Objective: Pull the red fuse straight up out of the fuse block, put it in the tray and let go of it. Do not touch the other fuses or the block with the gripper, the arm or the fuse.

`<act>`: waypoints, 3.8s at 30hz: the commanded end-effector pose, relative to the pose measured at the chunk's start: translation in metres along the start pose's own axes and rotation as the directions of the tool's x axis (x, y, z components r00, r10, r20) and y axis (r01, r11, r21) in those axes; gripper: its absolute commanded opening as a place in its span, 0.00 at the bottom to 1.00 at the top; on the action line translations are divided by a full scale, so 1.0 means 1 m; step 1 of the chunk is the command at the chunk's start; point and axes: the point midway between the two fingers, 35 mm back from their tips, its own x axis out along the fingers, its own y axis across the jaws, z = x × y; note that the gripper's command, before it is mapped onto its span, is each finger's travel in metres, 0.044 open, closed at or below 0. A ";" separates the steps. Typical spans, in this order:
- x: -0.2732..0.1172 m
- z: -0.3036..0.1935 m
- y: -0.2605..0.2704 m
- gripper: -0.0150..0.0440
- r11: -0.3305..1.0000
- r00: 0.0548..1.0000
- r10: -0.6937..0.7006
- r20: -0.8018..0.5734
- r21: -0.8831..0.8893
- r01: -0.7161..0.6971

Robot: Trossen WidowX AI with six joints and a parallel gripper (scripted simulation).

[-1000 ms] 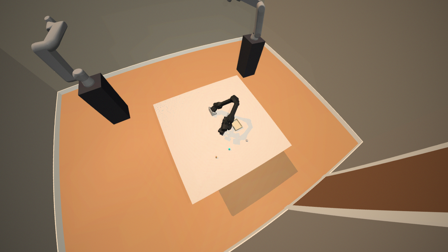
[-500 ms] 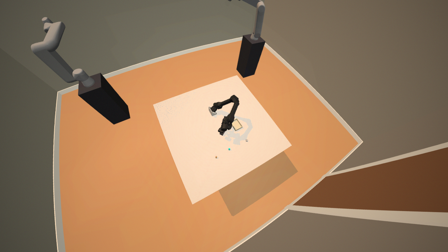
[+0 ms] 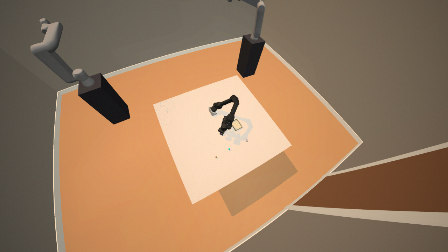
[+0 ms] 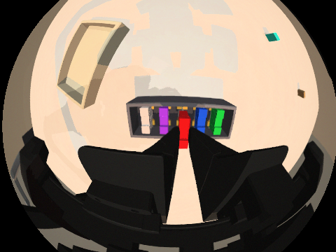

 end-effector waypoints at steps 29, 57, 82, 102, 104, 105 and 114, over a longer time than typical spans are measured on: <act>-0.022 0.001 -0.001 0.25 1.000 1.000 -0.007 0.000 -0.008 0.007; -0.036 0.076 0.097 0.25 1.000 1.000 -0.017 -0.003 -0.005 0.016; -0.014 0.097 0.150 0.25 1.000 1.000 -0.002 0.003 -0.008 0.002; 0.002 0.098 0.150 0.57 1.000 1.000 -0.005 0.002 -0.017 0.005; 0.002 0.098 0.150 0.65 1.000 1.000 -0.005 0.002 -0.017 0.005; 0.002 0.098 0.150 0.70 1.000 1.000 -0.005 0.002 -0.017 0.005; -0.035 0.097 0.150 0.81 1.000 1.000 -0.002 0.003 -0.007 0.002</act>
